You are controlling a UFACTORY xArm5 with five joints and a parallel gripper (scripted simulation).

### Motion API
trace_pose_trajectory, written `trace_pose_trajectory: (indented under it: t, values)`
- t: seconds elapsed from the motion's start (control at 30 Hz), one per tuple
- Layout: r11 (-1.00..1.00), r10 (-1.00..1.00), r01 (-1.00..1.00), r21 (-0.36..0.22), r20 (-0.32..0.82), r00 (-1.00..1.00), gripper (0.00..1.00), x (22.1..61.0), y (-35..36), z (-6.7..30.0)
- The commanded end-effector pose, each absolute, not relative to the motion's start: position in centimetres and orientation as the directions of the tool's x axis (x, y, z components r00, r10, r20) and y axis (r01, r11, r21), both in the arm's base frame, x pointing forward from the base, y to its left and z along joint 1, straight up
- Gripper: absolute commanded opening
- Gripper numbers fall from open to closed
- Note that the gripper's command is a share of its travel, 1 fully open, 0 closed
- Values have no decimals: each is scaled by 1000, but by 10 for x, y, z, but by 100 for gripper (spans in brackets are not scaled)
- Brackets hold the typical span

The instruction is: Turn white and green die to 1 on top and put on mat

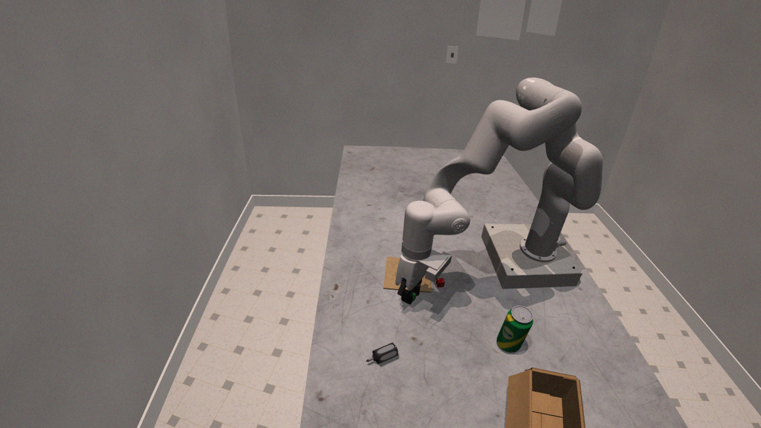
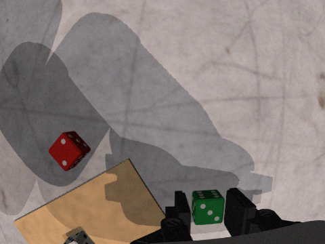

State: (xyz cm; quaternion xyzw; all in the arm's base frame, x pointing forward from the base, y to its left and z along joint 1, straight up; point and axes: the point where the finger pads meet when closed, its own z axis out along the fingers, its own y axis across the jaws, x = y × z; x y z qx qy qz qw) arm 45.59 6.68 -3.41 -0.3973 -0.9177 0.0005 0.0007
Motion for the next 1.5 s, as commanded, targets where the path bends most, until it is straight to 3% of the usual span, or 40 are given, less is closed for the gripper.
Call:
trace_pose_trajectory:
  t: [0.0,1.2,1.23,1.47]
  values:
    - [684,729,729,2,-1,-684,36,458,67,-34]
    - [684,729,729,2,-1,-684,36,458,67,-34]
    - [684,729,729,2,-1,-684,15,458,67,-34]
    - [684,729,729,2,-1,-684,15,458,67,-34]
